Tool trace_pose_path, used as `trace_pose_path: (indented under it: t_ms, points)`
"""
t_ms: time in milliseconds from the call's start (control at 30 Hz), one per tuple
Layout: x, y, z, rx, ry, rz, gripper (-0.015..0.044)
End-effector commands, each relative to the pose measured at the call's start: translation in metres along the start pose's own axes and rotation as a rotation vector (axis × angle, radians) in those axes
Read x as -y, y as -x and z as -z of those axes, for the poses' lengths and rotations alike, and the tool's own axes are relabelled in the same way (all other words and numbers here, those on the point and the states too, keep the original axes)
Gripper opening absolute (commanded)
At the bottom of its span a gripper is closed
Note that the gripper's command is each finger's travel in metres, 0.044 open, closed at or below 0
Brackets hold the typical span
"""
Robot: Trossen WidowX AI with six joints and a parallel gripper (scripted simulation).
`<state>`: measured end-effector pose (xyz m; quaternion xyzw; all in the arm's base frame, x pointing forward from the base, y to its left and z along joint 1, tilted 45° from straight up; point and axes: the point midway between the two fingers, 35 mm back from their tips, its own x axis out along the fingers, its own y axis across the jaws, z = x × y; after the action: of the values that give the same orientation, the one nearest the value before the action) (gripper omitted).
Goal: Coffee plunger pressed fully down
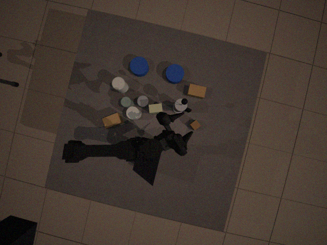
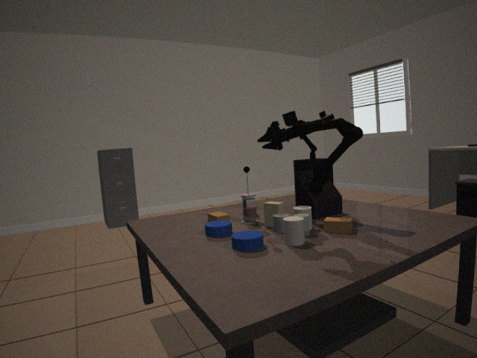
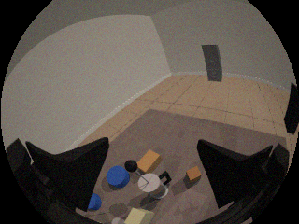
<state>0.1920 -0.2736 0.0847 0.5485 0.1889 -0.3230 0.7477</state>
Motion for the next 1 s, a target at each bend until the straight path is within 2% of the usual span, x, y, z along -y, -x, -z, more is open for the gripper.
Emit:
trace_pose_path:
  t_ms: [0,167,433,967]
  points:
    - [-0.050,-0.039,0.040,-0.281,0.471,-0.248,0.0440]
    - [-0.053,-0.053,0.045,-0.296,0.503,-0.263,0.0440]
    - [-0.033,-0.064,0.094,-0.296,0.503,-0.265,0.0440]
    - [-0.036,-0.082,0.101,-0.296,0.504,-0.265,0.0440]
